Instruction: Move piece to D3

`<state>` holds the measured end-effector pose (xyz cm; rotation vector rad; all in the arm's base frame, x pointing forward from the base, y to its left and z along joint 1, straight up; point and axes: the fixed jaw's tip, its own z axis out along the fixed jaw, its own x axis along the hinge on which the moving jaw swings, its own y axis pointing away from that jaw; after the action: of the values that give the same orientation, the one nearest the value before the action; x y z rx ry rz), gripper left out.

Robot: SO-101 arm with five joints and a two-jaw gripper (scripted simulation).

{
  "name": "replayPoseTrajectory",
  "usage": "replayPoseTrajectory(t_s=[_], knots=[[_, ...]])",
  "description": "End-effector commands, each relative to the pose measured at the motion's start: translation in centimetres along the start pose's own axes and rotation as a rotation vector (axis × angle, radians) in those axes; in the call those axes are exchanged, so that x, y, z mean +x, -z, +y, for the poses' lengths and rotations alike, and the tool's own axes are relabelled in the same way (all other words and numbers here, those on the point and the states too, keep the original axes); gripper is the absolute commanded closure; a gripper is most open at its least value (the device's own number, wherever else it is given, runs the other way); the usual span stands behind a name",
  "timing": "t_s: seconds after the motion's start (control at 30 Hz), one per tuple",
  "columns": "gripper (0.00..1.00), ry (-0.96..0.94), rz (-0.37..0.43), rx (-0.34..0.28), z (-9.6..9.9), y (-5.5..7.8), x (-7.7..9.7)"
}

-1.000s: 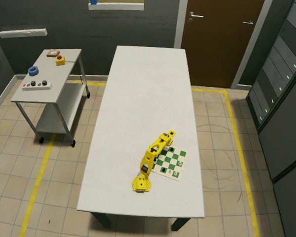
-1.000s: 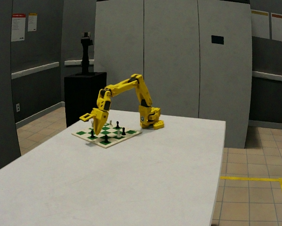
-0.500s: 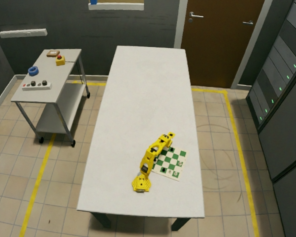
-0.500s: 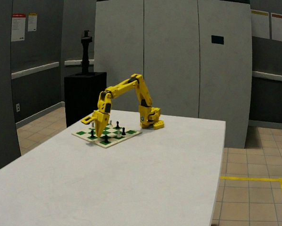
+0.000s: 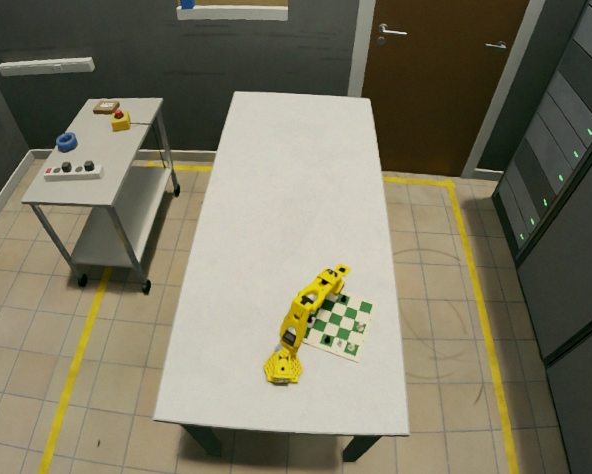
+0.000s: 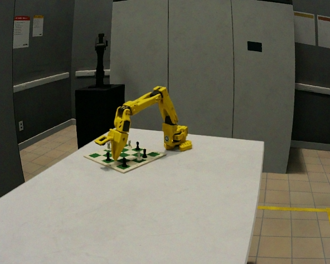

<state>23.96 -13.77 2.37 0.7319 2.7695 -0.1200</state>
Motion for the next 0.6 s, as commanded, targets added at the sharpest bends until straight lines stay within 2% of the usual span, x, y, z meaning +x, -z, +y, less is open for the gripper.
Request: replayPoseTrajectory(t_s=[0.0,0.33,0.57], knots=[[1.0,0.005,-0.006,-0.004,0.3,0.2,0.1],[1.0,0.005,-0.006,-0.004,0.3,0.3,0.1],[1.0,0.005,-0.006,-0.004,0.3,1.3,-0.2]])
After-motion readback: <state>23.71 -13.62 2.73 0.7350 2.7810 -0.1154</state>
